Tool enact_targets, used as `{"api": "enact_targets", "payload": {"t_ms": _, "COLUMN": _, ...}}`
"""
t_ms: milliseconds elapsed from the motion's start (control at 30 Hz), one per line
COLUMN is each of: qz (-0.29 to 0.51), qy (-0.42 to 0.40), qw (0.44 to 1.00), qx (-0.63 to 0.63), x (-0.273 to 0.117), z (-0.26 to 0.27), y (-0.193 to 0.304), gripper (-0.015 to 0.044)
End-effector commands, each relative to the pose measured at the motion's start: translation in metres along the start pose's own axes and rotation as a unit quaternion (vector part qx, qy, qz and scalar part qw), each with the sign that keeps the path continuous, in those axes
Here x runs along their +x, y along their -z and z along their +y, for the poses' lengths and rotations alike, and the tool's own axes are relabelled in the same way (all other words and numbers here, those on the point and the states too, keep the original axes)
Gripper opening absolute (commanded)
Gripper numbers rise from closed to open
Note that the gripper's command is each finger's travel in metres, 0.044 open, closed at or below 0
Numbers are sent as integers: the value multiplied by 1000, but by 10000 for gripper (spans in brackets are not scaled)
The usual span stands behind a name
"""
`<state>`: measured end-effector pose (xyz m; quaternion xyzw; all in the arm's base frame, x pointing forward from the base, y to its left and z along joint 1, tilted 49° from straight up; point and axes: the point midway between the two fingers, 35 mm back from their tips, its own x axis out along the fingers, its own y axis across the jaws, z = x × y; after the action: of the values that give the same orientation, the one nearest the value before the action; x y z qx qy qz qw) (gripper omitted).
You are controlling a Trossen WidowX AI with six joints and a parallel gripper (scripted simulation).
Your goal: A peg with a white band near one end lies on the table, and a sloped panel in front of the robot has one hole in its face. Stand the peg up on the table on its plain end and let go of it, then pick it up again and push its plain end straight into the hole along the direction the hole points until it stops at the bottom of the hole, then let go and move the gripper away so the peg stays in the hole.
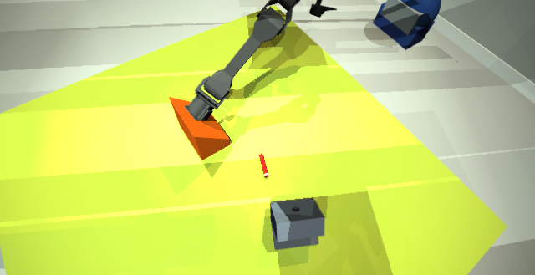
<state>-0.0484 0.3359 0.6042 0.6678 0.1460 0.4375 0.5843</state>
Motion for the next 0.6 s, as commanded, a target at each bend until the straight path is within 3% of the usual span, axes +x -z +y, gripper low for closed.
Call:
{"api": "enact_targets", "payload": {"t_ms": 0, "qz": -4, "qy": -5, "qw": 998, "qx": -59, "x": 11, "z": -8, "y": -3, "gripper": 440}}
{"api": "enact_targets", "payload": {"t_ms": 567, "qz": -19, "qy": 5, "qw": 943, "qx": -333, "x": 63, "z": -57, "y": -25, "gripper": 440}}
